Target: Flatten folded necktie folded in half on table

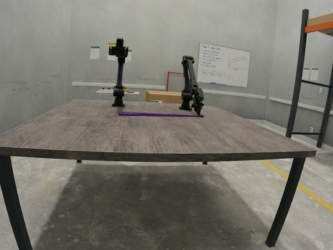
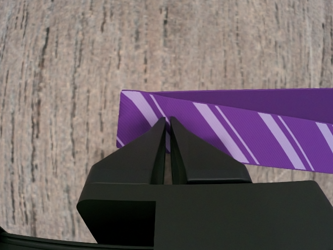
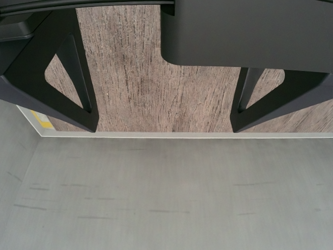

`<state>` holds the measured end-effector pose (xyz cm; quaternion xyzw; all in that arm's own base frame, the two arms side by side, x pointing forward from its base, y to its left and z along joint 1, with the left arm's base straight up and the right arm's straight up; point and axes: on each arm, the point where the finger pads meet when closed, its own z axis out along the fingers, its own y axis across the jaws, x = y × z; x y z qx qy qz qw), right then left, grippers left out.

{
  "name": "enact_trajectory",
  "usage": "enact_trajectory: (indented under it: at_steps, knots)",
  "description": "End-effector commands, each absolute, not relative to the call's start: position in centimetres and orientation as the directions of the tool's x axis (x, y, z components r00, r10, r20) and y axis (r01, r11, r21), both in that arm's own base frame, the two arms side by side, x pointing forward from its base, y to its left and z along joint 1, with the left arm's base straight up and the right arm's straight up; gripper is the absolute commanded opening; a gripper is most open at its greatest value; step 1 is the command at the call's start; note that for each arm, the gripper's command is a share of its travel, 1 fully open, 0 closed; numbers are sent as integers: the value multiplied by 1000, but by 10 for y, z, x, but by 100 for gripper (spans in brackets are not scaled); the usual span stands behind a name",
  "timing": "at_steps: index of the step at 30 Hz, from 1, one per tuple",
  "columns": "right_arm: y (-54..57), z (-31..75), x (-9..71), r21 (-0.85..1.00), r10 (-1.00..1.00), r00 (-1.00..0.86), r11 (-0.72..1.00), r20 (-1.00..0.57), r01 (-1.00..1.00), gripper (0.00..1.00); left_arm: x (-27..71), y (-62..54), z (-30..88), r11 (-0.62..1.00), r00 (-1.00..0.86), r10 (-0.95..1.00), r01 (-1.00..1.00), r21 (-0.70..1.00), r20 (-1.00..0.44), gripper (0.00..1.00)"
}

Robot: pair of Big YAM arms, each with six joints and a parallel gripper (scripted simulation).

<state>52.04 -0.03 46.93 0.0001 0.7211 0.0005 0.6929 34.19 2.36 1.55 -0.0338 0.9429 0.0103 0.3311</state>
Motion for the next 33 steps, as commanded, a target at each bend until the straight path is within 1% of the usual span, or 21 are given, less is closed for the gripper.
enact_trajectory:
  at_steps: [1,33]
  knots:
    - [0,481,521,1,1,-21,1000,-1000,-1,100,351,23,20,998,-764,-52,-68,0,-643,4]
    - [0,478,519,-9,-10,-31,1000,-999,-11,99,351,23,18,998,-764,-52,-68,0,-643,4]
